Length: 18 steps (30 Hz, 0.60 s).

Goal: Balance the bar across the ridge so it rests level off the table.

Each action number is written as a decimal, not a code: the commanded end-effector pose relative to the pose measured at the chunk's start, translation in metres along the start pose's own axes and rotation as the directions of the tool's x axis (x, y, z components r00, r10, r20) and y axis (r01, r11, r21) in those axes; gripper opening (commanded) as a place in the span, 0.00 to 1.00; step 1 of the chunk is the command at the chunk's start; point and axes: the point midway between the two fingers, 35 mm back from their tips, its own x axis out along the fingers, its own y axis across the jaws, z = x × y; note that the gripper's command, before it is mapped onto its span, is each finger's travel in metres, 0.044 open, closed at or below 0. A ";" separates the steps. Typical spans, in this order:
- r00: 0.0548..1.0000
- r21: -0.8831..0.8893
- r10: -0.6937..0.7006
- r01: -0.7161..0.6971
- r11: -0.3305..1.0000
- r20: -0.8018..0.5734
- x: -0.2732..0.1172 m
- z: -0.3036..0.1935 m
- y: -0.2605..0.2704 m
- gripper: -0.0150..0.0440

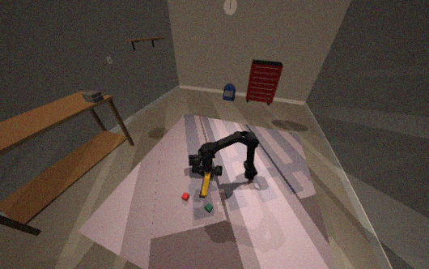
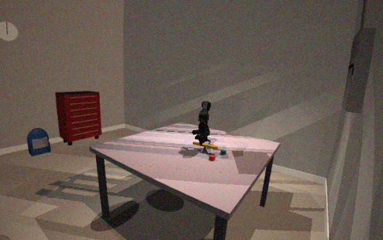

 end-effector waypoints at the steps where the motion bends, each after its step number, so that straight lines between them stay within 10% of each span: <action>1: 1.000 0.000 0.000 0.000 1.000 0.000 0.000 0.000 0.000 0.75; 7: 1.000 0.000 0.000 0.000 1.000 0.000 0.000 0.000 0.000 1.00; 18: 1.000 0.000 0.000 0.000 1.000 0.000 -0.092 -0.001 0.001 1.00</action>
